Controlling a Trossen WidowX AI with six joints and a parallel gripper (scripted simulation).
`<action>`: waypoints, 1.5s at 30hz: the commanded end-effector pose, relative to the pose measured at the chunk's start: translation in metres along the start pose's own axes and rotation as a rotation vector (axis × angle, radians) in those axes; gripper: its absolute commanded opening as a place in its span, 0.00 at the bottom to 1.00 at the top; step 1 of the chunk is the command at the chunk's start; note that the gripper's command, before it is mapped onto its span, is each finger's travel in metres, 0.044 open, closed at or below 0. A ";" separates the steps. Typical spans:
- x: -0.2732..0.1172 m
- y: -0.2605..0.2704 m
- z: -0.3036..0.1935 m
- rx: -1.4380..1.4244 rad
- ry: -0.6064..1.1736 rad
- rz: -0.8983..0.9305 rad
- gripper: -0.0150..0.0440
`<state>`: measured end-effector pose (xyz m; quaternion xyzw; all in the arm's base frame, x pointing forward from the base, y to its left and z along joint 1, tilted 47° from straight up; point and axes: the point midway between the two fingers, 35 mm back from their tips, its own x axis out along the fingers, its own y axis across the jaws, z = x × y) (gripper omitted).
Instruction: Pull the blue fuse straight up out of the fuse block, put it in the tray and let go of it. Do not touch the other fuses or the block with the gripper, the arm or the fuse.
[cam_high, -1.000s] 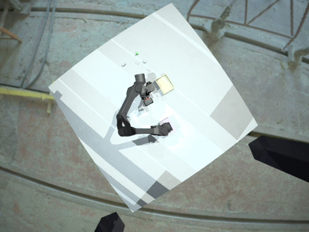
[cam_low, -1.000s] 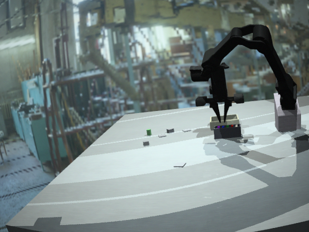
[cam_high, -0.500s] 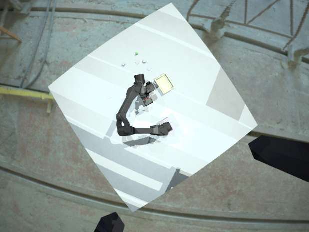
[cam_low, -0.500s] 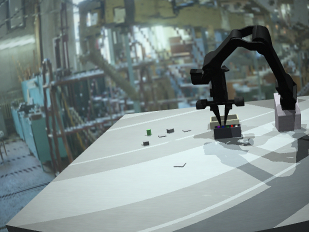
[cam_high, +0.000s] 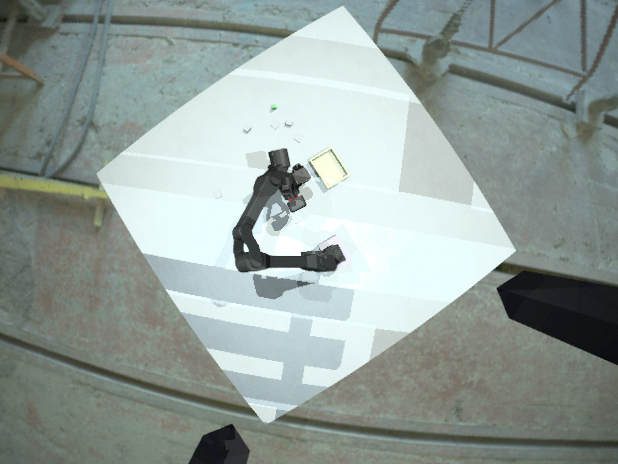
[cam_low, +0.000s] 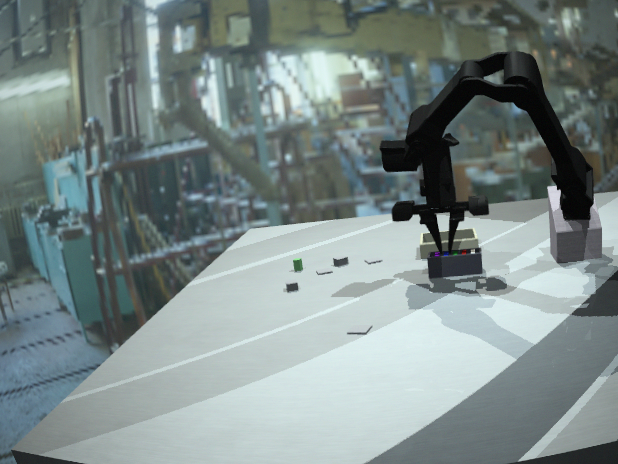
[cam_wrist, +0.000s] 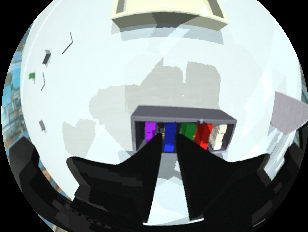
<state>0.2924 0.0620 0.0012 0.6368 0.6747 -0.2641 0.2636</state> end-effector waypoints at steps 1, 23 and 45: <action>0.006 -0.001 -0.001 0.003 0.005 -0.005 0.37; 0.006 -0.001 0.000 0.000 0.001 -0.004 0.26; -0.002 0.000 0.000 0.001 0.001 -0.004 0.25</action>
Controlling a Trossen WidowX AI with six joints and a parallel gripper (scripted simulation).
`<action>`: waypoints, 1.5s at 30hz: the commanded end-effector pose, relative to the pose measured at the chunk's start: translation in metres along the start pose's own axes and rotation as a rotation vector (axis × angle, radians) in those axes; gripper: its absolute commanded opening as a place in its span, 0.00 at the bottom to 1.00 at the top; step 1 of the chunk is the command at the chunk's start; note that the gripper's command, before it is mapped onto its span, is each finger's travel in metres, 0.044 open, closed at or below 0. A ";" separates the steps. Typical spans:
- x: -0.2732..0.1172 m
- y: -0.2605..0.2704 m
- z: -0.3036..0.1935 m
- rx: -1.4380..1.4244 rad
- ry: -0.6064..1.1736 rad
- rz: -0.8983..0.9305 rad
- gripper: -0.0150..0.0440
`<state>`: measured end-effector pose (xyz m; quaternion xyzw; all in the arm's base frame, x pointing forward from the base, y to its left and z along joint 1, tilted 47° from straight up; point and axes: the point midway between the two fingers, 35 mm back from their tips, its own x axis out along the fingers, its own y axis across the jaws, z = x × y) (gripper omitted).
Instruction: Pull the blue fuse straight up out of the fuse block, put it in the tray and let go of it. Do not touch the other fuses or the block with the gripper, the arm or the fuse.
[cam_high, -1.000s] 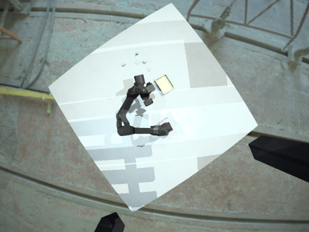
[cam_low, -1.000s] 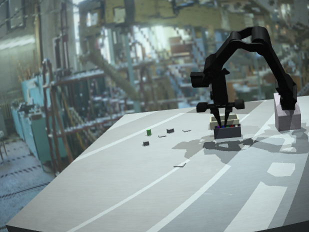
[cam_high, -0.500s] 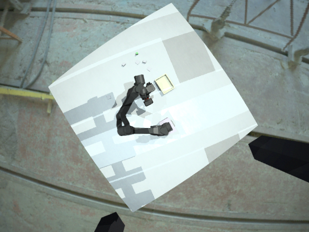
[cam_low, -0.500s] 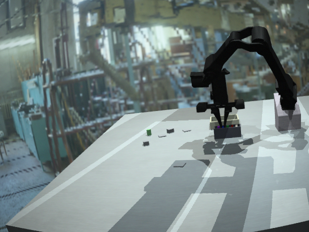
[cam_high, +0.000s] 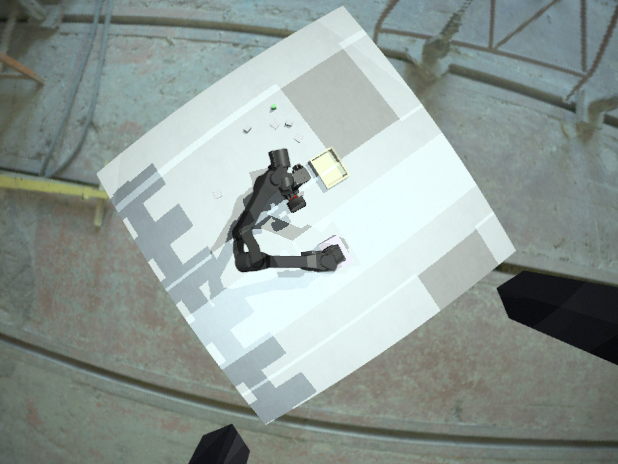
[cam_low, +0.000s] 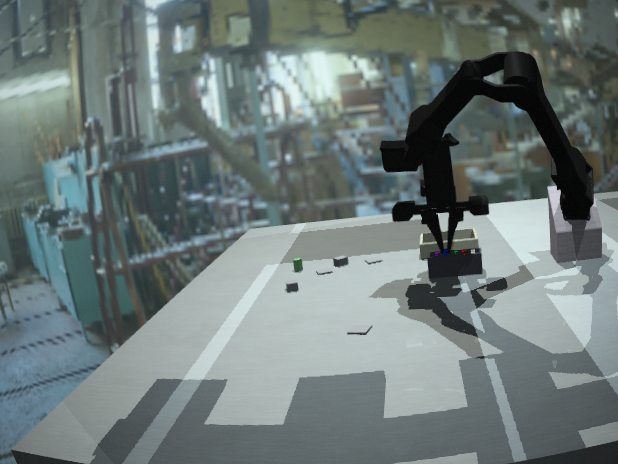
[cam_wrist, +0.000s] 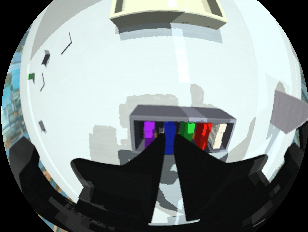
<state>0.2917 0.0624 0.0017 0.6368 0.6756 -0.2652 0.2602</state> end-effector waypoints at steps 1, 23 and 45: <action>-0.002 0.000 0.000 -0.005 -0.003 0.000 0.25; -0.013 0.000 0.000 -0.004 -0.003 -0.001 0.25; -0.024 0.000 0.000 -0.003 -0.002 -0.001 0.25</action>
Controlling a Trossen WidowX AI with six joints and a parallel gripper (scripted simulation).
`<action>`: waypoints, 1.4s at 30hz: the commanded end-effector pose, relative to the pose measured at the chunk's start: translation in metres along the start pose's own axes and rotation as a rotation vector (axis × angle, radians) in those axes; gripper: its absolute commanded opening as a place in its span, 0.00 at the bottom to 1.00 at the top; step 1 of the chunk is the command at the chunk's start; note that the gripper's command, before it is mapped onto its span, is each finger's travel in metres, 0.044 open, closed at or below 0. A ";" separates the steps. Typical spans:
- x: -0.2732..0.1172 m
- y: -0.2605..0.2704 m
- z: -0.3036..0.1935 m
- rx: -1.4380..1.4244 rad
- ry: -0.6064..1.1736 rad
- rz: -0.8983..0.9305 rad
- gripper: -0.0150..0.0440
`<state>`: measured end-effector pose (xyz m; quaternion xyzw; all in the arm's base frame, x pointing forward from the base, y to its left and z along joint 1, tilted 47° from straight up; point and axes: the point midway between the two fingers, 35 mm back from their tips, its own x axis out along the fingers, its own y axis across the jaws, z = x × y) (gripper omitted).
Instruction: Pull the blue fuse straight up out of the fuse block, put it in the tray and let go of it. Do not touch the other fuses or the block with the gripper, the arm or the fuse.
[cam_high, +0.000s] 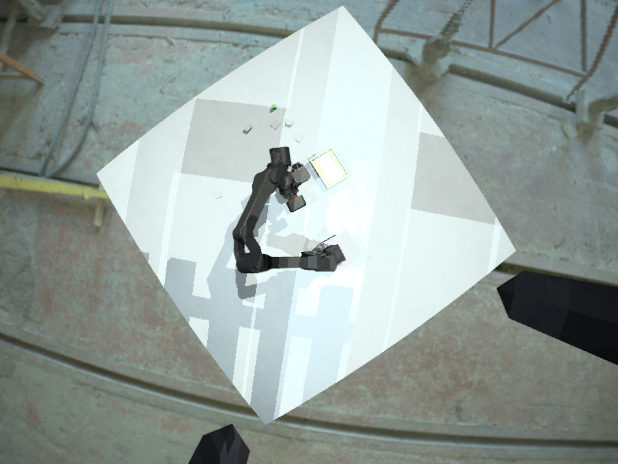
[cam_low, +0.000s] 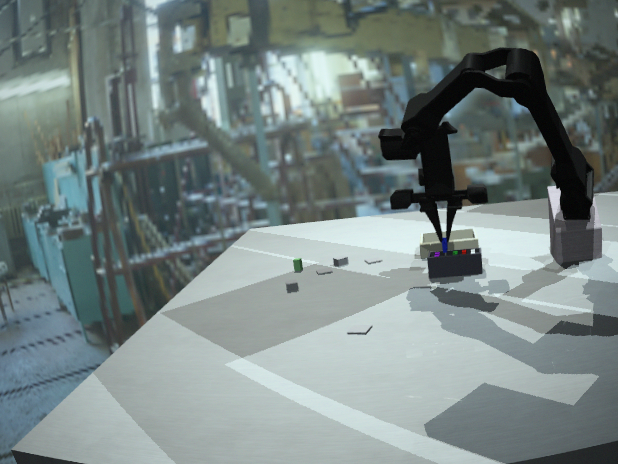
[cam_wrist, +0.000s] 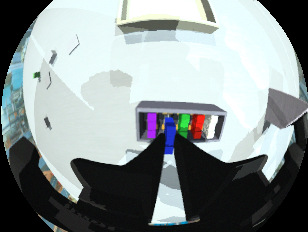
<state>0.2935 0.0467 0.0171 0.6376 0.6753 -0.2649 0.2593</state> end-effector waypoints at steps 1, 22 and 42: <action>-0.002 0.000 0.000 -0.004 -0.003 -0.002 0.25; -0.018 0.000 0.000 -0.004 -0.003 -0.002 0.25; -0.036 0.009 0.040 -0.002 -0.013 0.001 0.25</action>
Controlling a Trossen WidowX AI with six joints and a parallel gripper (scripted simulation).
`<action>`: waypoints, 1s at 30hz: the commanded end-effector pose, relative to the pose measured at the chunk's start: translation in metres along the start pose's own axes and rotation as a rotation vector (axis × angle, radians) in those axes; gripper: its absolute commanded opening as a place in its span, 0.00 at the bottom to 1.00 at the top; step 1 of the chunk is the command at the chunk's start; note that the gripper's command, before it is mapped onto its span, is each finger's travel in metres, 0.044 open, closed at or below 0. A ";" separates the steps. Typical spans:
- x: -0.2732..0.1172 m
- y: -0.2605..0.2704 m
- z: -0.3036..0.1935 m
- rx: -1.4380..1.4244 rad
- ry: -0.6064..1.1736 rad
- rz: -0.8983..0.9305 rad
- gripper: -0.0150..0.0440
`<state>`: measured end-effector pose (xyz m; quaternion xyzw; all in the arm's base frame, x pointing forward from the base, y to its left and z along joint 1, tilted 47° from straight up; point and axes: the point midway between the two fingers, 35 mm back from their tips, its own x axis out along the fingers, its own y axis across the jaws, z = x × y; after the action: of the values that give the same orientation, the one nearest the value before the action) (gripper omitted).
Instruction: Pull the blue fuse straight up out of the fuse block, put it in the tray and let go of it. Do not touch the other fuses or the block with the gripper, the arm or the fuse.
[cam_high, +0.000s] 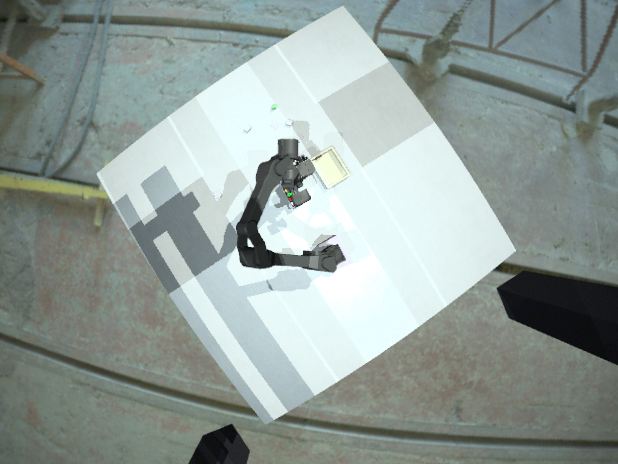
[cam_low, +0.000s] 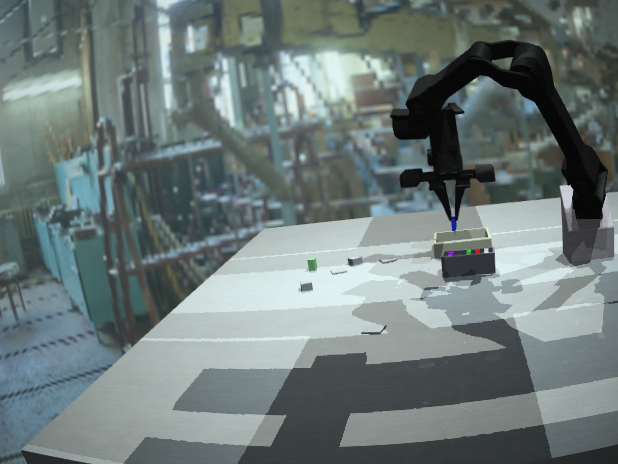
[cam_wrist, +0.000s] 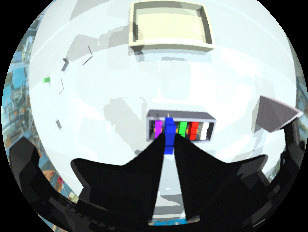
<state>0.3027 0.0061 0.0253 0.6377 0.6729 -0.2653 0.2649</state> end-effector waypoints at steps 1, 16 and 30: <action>-0.001 0.003 0.023 0.004 -0.005 -0.005 0.25; -0.002 0.004 0.109 0.003 -0.010 -0.005 0.25; 0.002 -0.005 0.157 0.000 -0.003 -0.006 0.25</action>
<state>0.3002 -0.0992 -0.0853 0.6383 0.6726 -0.2690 0.2603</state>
